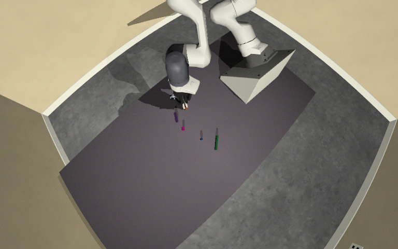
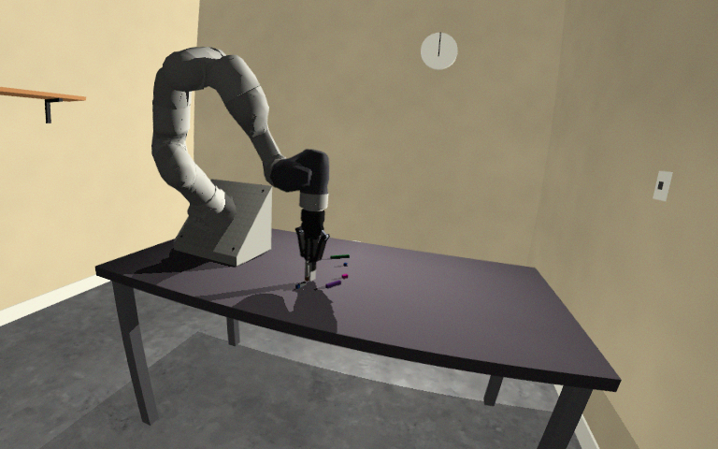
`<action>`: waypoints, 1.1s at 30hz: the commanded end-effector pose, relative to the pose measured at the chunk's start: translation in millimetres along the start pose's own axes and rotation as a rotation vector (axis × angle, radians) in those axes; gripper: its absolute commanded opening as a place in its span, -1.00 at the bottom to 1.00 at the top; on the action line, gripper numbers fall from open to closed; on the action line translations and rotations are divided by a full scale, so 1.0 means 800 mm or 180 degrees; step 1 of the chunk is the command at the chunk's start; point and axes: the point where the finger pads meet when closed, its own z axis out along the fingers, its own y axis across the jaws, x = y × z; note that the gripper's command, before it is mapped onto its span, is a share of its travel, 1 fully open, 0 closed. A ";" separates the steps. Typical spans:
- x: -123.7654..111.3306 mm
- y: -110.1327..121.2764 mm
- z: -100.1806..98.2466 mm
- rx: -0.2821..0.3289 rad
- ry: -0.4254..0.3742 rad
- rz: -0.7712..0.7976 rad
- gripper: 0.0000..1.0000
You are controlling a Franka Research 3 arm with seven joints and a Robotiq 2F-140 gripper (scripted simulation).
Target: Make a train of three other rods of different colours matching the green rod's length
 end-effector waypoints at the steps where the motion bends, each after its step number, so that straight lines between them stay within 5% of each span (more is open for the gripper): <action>1: 0.003 0.000 -0.001 -0.0003 0.0009 0.0014 -0.94; 33: 0.003 -0.001 0.000 -0.0003 0.0009 0.0013 -0.94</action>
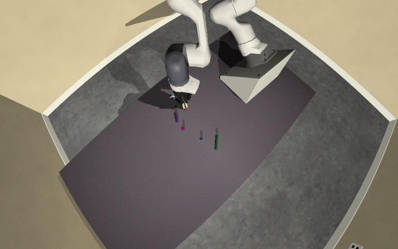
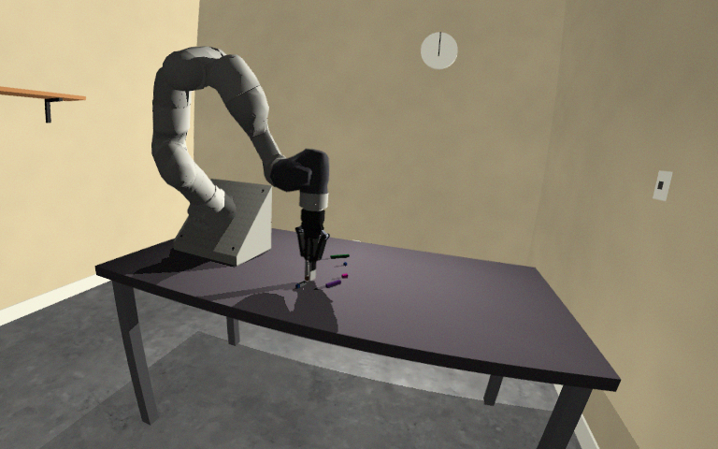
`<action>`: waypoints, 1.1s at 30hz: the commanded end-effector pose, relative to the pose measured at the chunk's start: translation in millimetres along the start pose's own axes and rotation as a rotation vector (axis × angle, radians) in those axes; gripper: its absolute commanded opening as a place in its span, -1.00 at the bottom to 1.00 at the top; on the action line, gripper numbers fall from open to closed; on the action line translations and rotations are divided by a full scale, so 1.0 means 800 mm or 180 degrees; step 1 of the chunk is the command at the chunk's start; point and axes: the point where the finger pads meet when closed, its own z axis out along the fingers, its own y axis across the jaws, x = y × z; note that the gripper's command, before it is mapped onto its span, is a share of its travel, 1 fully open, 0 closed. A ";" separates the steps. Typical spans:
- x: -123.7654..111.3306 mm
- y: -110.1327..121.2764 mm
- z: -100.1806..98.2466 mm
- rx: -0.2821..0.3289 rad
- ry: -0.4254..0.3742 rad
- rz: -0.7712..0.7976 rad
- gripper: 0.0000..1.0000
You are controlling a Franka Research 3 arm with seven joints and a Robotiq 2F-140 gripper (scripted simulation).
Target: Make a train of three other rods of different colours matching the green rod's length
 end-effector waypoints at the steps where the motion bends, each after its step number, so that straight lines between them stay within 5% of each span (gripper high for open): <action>1: 0.003 -0.001 0.001 -0.0003 0.0009 0.0011 -0.94; 33: 0.003 -0.001 0.013 -0.0002 0.0009 0.0011 -0.94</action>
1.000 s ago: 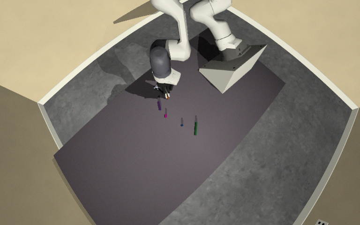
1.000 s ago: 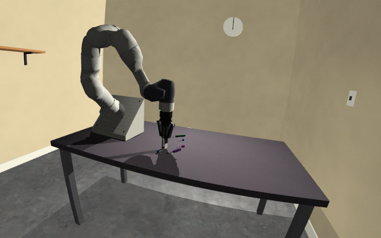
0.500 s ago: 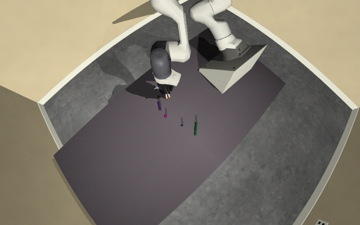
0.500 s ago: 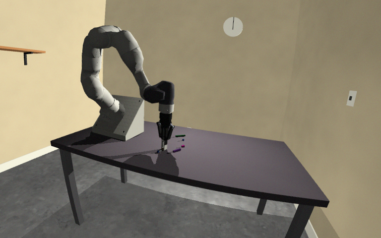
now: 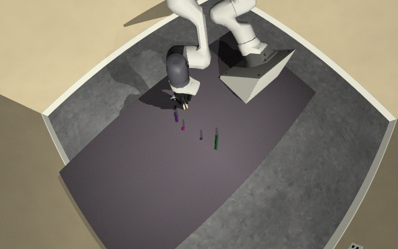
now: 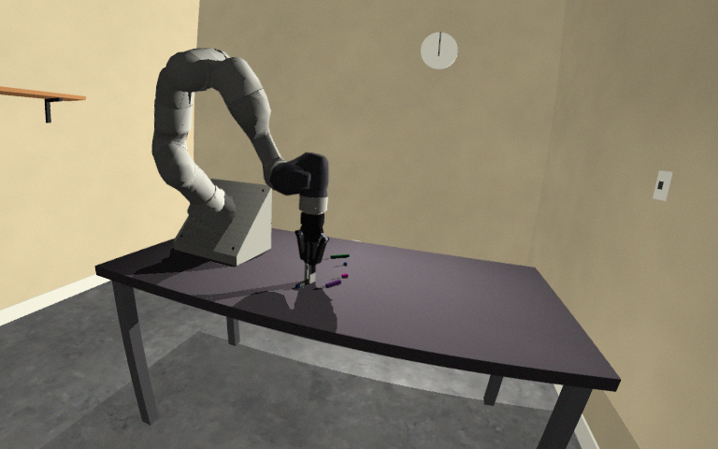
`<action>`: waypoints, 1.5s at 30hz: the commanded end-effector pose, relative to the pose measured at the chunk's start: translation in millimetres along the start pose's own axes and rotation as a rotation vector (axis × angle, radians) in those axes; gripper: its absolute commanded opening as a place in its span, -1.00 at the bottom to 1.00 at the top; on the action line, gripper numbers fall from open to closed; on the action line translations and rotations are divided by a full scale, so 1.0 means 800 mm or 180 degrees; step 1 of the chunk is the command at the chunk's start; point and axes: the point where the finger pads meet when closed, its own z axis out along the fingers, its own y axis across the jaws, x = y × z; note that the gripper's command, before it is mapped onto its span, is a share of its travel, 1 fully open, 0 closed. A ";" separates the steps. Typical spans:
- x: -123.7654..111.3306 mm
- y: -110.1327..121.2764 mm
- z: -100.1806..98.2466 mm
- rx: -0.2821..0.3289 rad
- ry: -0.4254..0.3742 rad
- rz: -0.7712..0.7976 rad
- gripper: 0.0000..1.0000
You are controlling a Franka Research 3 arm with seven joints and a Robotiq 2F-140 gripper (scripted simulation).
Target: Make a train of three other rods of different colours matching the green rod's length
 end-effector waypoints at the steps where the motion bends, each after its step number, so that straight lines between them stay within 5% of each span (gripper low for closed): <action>1: 0.002 0.001 0.000 -0.0006 0.0011 0.0017 -0.94; 22: 0.002 0.001 0.000 -0.0006 0.0011 0.0017 -0.94; 45: 0.002 0.001 0.000 -0.0006 0.0011 0.0017 -0.71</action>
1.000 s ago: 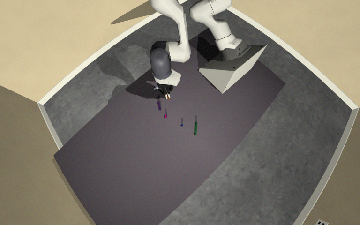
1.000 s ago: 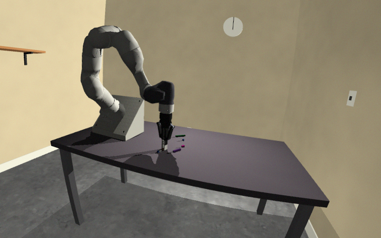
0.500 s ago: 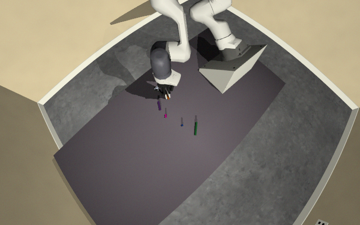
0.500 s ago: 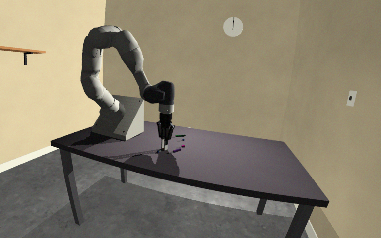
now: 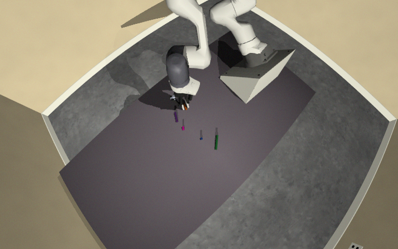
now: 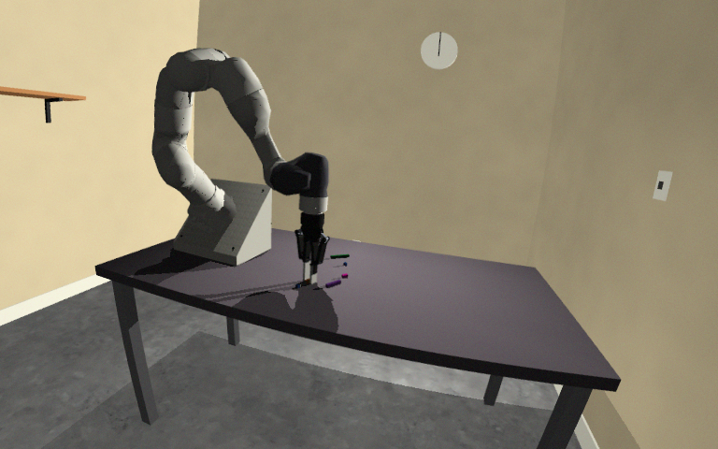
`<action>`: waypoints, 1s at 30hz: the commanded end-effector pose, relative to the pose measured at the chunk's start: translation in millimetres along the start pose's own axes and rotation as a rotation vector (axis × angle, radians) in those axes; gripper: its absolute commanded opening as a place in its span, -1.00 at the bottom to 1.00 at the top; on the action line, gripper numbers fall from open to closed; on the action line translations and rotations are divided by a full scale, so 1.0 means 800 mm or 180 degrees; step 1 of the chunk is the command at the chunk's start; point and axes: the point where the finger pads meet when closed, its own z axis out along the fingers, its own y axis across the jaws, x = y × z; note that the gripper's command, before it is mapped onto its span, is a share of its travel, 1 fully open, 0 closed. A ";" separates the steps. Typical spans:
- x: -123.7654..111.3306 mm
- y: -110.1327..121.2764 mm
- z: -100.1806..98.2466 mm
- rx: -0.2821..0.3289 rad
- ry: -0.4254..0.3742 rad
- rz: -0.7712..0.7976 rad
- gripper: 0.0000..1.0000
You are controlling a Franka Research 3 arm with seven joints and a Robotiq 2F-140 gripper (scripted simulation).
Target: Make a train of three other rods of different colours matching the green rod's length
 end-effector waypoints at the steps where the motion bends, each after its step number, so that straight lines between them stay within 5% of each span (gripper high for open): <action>1: 0.002 0.001 0.000 -0.0004 0.0010 0.0017 -0.71; 10: 0.002 0.001 -0.013 -0.0004 0.0010 0.0017 -0.71; 30: 0.002 0.001 -0.110 -0.0004 0.0010 0.0017 -0.71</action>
